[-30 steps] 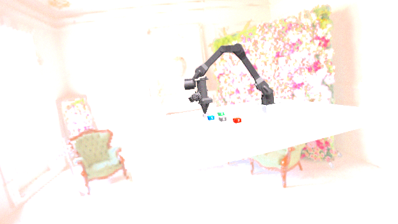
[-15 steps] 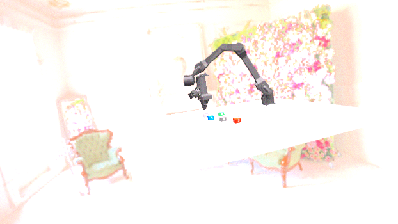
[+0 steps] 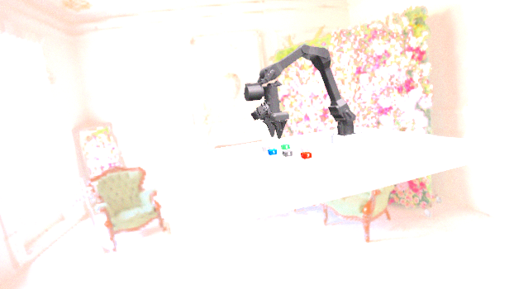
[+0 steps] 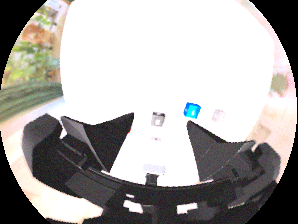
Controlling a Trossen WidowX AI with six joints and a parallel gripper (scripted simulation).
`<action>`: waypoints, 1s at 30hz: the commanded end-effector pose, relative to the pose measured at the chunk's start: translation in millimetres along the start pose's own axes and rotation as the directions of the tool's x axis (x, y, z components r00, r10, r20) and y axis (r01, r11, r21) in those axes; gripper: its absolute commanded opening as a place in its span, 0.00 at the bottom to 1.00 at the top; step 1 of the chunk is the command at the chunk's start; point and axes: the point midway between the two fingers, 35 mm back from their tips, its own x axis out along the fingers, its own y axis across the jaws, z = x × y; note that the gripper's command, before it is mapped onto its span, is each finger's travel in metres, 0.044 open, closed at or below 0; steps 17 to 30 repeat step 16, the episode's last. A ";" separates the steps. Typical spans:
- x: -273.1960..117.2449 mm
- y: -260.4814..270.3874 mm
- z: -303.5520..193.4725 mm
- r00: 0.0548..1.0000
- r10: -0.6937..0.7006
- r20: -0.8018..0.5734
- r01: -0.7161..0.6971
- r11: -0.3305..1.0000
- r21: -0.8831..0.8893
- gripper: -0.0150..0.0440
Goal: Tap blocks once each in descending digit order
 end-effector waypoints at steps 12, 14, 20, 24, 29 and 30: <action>-43.5 164.2 -106.0 1.000 0.008 -0.014 -0.008 1.000 0.021 0.93; -43.7 165.0 -107.0 1.000 0.008 -0.014 -0.008 1.000 0.021 0.93; -43.7 165.0 -107.0 1.000 0.008 -0.014 -0.008 1.000 0.021 0.93; -43.7 165.0 -107.0 1.000 0.008 -0.014 -0.008 1.000 0.021 0.93; -43.7 165.0 -107.0 1.000 0.008 -0.014 -0.008 1.000 0.021 0.93; -43.7 165.0 -107.0 1.000 0.008 -0.014 -0.008 1.000 0.021 0.93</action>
